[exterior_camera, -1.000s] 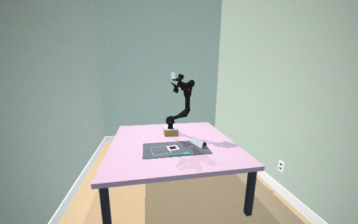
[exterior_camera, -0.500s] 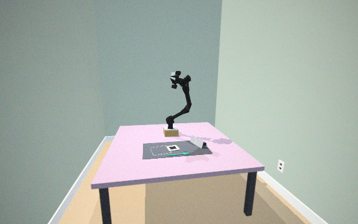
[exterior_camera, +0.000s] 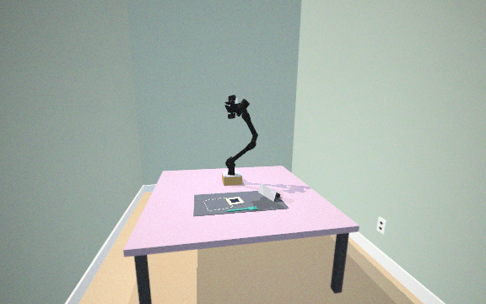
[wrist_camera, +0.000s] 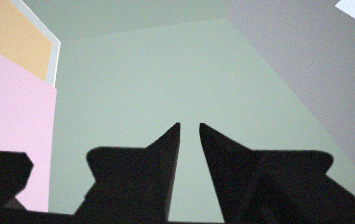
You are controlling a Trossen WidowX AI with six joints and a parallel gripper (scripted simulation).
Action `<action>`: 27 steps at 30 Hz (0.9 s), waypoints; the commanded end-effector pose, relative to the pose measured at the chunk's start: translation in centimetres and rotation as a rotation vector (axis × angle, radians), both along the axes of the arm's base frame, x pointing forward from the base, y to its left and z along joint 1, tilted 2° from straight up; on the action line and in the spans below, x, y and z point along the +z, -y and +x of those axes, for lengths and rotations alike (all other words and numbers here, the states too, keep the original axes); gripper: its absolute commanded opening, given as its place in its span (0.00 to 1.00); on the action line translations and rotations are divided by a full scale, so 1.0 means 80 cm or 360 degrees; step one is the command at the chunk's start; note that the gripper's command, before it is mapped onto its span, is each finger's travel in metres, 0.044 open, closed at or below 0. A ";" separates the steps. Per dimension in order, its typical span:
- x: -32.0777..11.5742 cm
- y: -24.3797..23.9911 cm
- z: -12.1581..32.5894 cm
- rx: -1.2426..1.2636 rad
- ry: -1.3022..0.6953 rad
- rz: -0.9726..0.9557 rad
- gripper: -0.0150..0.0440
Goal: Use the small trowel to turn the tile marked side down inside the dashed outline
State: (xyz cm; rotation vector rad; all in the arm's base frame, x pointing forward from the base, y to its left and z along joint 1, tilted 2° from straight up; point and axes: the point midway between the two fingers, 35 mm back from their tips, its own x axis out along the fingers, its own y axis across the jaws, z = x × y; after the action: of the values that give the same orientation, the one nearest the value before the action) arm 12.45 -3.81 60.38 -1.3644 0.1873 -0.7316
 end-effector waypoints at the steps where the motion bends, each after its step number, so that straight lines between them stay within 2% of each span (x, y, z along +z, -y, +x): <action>1: -0.005 0.026 -0.004 0.0075 0.0035 0.0102 0.42; 13: -0.030 0.082 0.017 0.0351 0.0062 0.0391 0.42; 27: -0.074 0.119 0.081 0.0632 -0.0010 0.0669 0.42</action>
State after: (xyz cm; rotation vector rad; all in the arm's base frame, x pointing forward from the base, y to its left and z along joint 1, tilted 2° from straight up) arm 17.57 -12.42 55.57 -0.9919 0.0520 -0.3682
